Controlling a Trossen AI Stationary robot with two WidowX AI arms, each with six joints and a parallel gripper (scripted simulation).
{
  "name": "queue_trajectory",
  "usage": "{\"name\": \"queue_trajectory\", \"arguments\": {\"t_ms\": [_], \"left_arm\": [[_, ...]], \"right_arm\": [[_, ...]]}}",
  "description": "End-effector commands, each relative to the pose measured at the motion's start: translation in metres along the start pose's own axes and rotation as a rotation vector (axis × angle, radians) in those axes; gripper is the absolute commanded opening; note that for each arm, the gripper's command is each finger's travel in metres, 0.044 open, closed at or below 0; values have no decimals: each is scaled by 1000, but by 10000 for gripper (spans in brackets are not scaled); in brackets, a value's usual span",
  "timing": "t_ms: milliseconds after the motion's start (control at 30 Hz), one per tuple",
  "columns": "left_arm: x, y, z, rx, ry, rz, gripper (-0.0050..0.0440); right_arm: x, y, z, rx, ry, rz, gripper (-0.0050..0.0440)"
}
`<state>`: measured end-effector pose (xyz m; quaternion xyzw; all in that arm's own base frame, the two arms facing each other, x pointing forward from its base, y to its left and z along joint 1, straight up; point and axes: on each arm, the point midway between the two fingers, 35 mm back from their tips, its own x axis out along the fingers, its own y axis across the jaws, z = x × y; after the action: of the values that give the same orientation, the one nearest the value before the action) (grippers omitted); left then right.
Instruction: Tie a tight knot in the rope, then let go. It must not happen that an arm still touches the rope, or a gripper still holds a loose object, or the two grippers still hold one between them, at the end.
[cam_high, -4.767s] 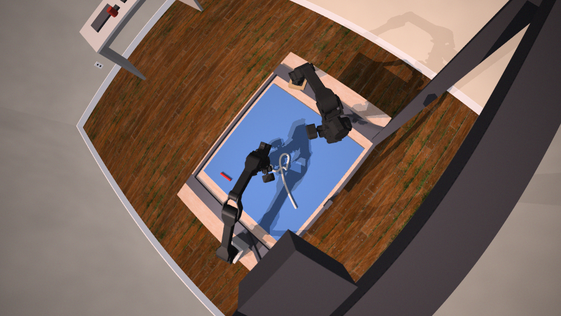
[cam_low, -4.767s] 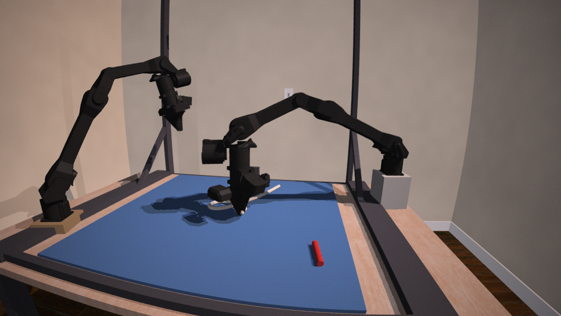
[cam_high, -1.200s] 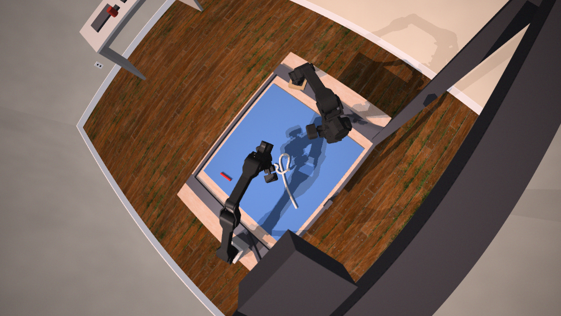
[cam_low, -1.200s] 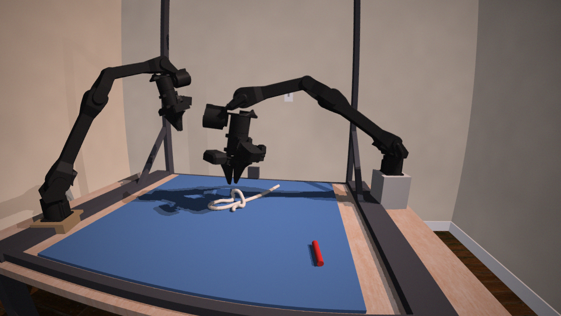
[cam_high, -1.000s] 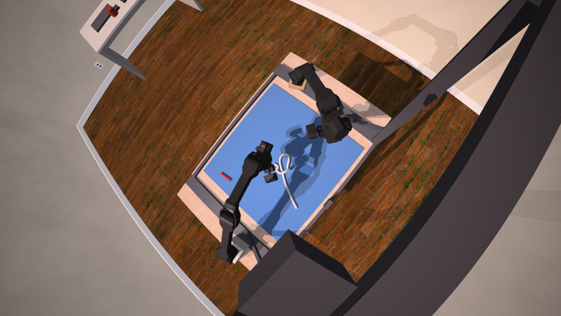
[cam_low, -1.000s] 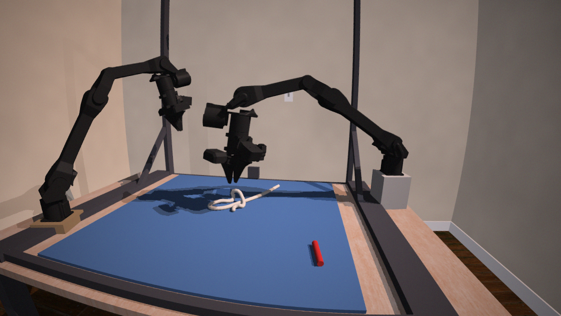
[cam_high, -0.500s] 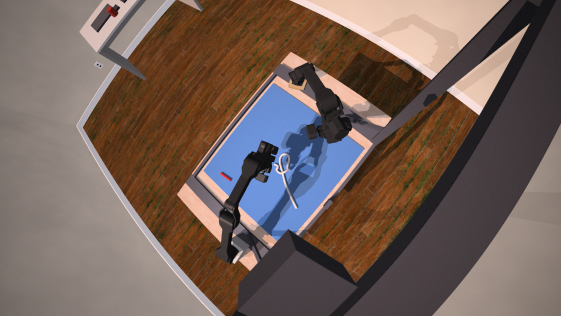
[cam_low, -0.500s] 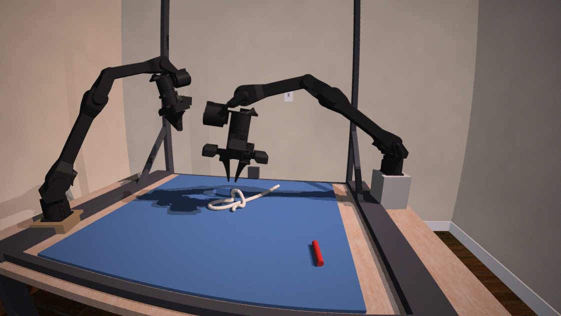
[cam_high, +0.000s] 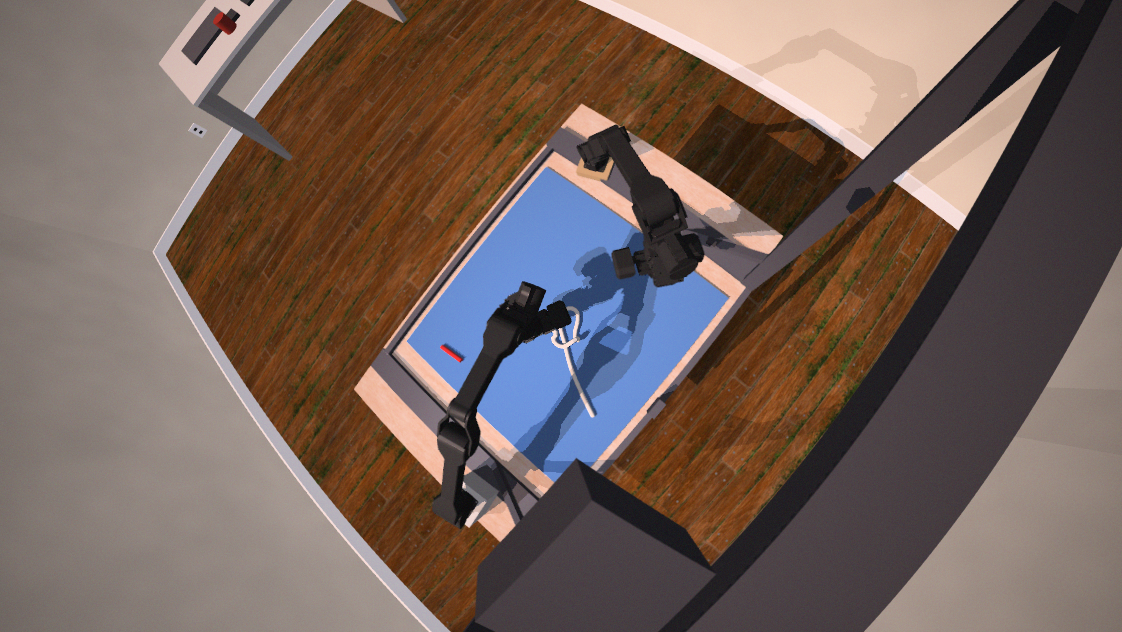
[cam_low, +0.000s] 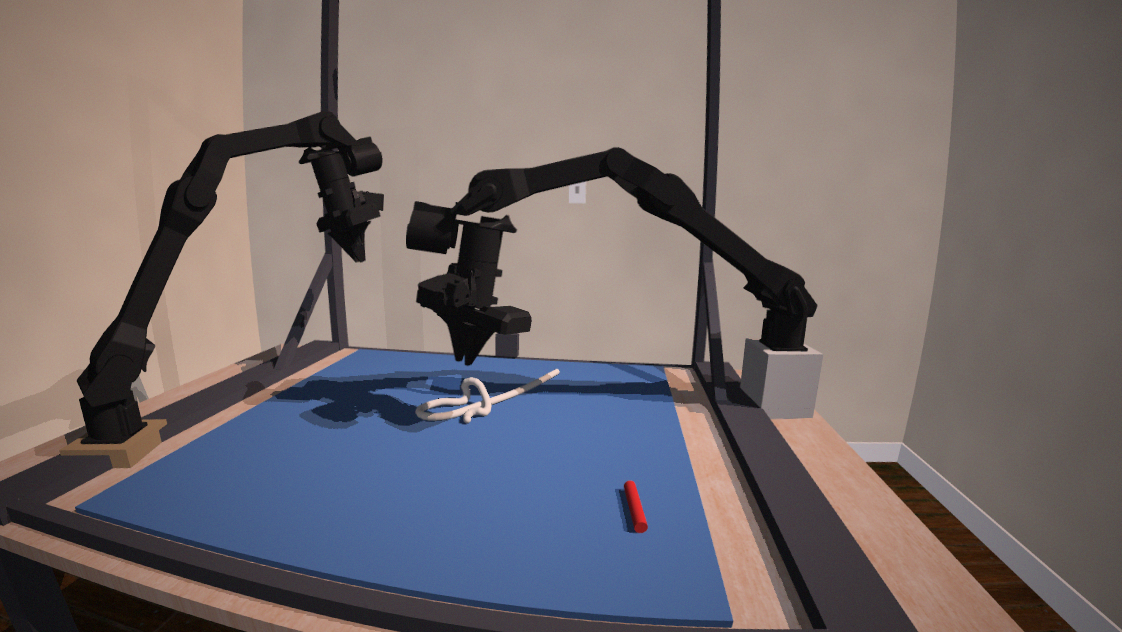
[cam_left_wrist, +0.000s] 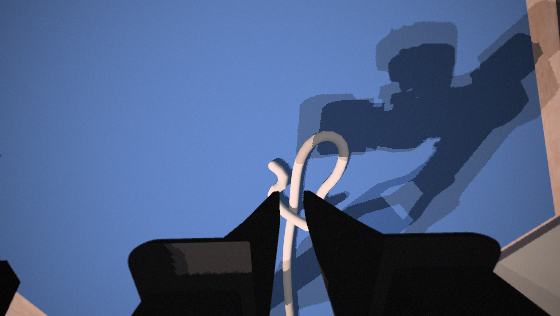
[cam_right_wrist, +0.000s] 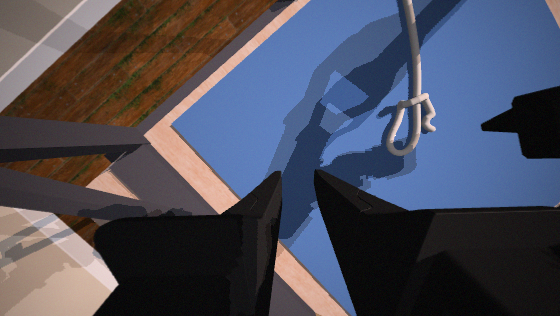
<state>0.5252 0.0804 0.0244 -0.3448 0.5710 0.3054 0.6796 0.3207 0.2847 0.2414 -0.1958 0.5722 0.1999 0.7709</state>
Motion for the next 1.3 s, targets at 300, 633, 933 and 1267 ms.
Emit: {"name": "queue_trajectory", "arguments": {"t_ms": [300,633,933,1267], "left_arm": [[-23,-6,6,270,-44,-31,80],[-8,-12,5,270,-43,-33,80],[10,-20,3,270,-47,-37,80],[25,-26,1,270,-54,-44,80]], "right_arm": [[-11,-2,1,7,-29,2,100],[-11,-2,1,7,-29,2,100],[-11,-2,1,7,-29,2,100],[-11,-2,1,7,-29,2,100]]}}
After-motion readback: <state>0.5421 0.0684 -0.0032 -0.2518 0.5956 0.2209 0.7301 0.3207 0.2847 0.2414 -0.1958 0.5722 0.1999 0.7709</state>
